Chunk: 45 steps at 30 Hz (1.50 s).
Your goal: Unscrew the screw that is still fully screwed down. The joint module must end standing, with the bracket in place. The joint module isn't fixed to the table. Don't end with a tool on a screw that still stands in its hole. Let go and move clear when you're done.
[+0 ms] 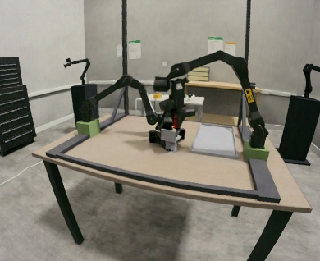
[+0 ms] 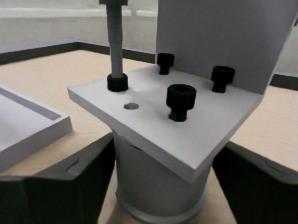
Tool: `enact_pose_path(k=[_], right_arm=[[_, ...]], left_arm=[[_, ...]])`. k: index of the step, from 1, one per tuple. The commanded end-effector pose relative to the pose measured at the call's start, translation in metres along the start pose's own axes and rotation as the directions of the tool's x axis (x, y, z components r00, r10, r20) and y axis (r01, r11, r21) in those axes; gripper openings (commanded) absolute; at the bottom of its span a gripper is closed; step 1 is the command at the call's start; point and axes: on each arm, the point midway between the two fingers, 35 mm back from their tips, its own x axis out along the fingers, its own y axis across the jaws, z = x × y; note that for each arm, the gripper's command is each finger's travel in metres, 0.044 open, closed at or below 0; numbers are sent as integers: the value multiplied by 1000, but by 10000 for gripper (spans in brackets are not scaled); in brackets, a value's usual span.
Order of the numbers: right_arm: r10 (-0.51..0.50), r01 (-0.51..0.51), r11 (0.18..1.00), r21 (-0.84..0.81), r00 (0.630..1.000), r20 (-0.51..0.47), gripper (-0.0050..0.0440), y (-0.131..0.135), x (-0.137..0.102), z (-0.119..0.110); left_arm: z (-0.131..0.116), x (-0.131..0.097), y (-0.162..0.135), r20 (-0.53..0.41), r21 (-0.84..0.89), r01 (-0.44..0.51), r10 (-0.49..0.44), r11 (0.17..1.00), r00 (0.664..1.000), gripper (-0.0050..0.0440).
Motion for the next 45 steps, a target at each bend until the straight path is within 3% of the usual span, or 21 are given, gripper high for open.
enact_pose_path(k=[1, 4, 9, 15, 21, 26, 38, 45], right_arm=[[3, -3, 999, 36, 1000, 11, 245, 6, 1, 15], [3, -3, 999, 36, 1000, 11, 245, 6, 1, 15], [3, -3, 999, 36, 1000, 11, 245, 6, 1, 15], [3, -3, 999, 36, 1000, 11, 245, 6, 1, 15], [3, -3, 999, 36, 1000, 11, 245, 6, 1, 15], [3, -3, 999, 36, 1000, 11, 245, 6, 1, 15], [3, -3, 999, 36, 1000, 11, 245, 6, 1, 15], [3, -3, 999, 36, 1000, 11, 245, 6, 1, 15]], left_arm=[[2, -8, 0, 19, -171, 14, -11, 985, 1000, 130], [2, -8, 0, 19, -291, 16, -11, 957, 1000, 130], [2, -8, 0, 19, -291, 16, -11, 957, 1000, 130], [2, -8, 0, 19, -517, 19, -11, 856, 1000, 130], [2, -8, 0, 19, -710, 21, -11, 703, 1000, 130], [2, -8, 0, 19, -710, 21, -11, 704, 1000, 130], [2, -8, -1, 19, -960, 22, -13, 280, 1000, 130], [2, -8, -1, 19, -963, 22, -13, 268, 1000, 130]])
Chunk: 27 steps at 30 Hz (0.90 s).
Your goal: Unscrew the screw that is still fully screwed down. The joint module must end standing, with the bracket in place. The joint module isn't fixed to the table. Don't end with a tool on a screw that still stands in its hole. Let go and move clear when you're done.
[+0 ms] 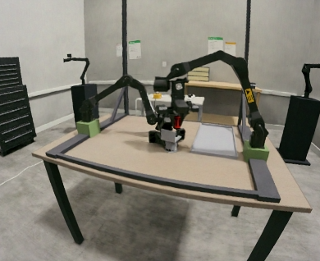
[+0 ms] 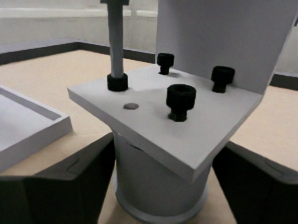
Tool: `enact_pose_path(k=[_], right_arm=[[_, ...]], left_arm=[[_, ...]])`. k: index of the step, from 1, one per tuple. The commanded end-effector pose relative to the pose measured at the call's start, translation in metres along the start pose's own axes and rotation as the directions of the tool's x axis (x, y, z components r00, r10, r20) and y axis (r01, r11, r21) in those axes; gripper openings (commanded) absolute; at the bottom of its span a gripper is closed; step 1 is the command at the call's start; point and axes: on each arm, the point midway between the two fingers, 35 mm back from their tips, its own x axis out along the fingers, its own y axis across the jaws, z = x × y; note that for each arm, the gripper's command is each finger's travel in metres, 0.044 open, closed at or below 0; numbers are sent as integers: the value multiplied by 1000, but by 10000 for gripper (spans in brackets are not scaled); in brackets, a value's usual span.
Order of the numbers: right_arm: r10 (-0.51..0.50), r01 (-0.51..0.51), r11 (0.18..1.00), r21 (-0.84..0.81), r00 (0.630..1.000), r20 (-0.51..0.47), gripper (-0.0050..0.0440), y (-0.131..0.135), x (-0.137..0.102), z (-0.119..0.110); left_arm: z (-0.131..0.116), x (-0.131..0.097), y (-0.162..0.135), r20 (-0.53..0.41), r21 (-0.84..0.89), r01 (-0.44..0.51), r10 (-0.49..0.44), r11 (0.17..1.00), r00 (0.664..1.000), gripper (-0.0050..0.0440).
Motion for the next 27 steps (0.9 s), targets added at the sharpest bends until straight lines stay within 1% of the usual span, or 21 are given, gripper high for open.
enact_pose_path(k=[1, 10, 27], right_arm=[[3, -3, 999, 36, 1000, 11, 245, 6, 1, 15], [3, -3, 999, 36, 1000, 11, 245, 6, 1, 15], [3, -3, 999, 36, 1000, 11, 245, 6, 1, 15]], left_arm=[[-2, -8, -2, -10, -34, 22, -23, 999, 1000, 130], [-2, -8, -2, -10, -94, 22, -23, 995, 1000, 130], [-2, -10, -2, -14, -90, 26, -27, 996, 1000, 130]])
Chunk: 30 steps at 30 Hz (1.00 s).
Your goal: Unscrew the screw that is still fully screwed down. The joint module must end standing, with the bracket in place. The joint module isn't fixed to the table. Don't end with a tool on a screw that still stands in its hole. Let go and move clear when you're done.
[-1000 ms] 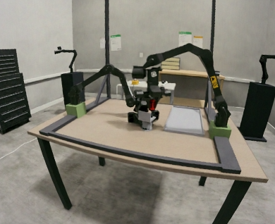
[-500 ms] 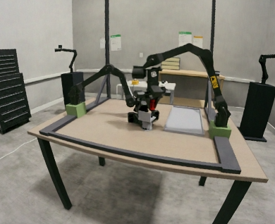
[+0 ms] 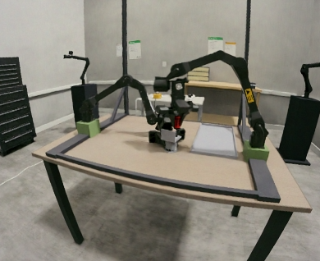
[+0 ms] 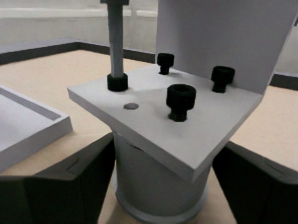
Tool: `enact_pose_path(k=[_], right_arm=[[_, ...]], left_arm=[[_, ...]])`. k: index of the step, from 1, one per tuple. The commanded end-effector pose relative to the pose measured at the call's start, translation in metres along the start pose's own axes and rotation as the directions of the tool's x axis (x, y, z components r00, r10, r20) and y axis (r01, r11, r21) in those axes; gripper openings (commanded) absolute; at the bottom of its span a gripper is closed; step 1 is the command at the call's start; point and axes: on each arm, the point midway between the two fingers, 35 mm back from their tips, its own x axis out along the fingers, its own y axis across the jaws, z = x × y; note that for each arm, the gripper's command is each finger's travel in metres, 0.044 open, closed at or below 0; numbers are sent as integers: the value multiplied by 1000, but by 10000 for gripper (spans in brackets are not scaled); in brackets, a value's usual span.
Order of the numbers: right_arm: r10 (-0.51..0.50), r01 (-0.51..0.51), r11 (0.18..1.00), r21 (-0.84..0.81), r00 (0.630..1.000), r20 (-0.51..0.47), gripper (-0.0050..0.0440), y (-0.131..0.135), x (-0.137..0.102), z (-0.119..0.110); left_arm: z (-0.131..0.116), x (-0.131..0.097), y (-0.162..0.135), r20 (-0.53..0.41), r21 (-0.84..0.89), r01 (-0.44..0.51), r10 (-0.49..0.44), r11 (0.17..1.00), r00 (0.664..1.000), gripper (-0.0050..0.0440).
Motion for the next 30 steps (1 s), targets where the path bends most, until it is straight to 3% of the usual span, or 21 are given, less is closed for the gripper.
enact_pose_path(k=[1, 5, 6, 30], right_arm=[[3, -3, 999, 36, 1000, 11, 245, 6, 1, 15], [3, -3, 999, 36, 1000, 11, 245, 6, 1, 15], [3, -3, 999, 36, 1000, 11, 245, 6, 1, 15], [3, -3, 999, 36, 1000, 11, 245, 6, 1, 15]], left_arm=[[-2, -10, -2, -17, -3, 26, -26, 1000, 1000, 130], [-2, -10, -2, -17, -3, 26, -26, 1000, 1000, 130], [-2, -10, -2, -17, -3, 26, -26, 1000, 1000, 250], [-2, -10, -2, -17, -3, 26, -26, 1000, 1000, 250]])
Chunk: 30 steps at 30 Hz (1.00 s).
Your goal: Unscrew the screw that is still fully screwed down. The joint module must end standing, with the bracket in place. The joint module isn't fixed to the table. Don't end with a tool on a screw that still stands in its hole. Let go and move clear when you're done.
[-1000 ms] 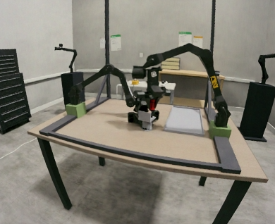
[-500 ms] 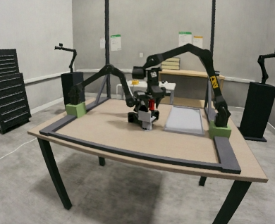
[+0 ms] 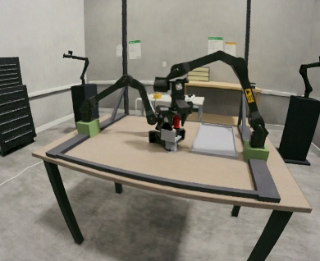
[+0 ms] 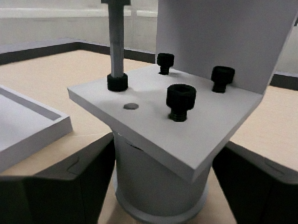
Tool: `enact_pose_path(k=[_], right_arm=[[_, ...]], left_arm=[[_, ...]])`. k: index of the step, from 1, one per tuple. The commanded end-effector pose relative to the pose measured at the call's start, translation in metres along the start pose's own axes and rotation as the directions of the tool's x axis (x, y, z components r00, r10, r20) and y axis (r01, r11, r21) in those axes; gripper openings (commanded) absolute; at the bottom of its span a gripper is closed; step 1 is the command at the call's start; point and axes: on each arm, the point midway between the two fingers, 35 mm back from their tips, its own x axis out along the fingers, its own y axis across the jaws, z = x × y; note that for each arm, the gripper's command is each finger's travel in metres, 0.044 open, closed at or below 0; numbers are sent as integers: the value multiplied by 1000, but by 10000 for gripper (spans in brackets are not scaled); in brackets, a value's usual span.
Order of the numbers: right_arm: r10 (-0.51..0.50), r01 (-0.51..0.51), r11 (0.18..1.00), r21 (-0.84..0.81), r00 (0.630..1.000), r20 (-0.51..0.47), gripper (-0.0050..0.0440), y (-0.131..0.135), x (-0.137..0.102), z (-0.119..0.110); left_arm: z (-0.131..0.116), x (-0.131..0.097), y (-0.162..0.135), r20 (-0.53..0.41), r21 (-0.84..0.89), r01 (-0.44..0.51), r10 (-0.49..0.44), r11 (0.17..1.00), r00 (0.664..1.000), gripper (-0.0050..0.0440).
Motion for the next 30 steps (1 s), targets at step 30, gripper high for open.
enact_pose_path(k=[30], right_arm=[[3, -3, 999, 36, 1000, 11, 245, 6, 1, 15]], left_arm=[[-6, -8, -6, -14, -5, 26, -26, 1000, 1000, 250]])
